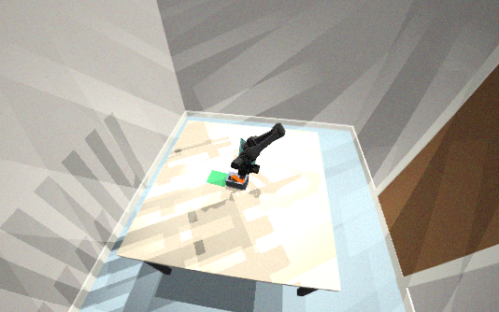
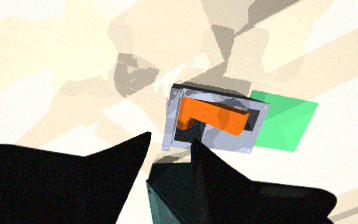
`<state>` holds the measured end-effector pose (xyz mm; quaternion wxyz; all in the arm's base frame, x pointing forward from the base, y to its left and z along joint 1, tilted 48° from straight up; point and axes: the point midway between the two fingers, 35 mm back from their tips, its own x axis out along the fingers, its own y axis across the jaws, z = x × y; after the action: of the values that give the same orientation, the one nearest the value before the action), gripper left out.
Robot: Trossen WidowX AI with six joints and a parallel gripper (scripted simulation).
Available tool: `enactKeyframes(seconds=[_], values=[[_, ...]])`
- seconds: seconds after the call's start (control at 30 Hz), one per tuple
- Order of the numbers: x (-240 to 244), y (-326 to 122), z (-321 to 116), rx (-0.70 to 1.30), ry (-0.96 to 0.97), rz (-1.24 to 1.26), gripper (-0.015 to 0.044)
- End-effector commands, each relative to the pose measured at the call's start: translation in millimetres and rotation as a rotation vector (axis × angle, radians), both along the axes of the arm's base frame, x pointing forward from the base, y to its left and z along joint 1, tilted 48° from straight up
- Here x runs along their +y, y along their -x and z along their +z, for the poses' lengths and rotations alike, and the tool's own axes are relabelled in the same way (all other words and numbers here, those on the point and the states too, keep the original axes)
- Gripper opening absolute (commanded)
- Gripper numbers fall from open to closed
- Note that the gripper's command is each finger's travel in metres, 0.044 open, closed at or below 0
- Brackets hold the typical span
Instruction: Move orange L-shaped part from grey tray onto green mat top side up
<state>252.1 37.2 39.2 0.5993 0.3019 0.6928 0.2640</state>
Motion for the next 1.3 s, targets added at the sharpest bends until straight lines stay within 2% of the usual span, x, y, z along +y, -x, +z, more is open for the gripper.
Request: enactKeyframes(seconds=[0.0, 0.3, 0.4, 0.43, 1.0, 1.27], values=[[0, 0, 0, 0.001, 0.0, -0.004, 0.018], [0, 0, 0, 0.001, 0.0, -0.004, 0.018], [-3, -1, -3, -0.06, -0.007, 0.052, 0.0259], [-5, -1, -5, -0.1, -0.012, 0.089, 0.028], [-54, -3, -53, -1.112, -0.149, 1.025, 0.028], [-55, -3, -55, -1.152, -0.155, 1.062, 0.028]])
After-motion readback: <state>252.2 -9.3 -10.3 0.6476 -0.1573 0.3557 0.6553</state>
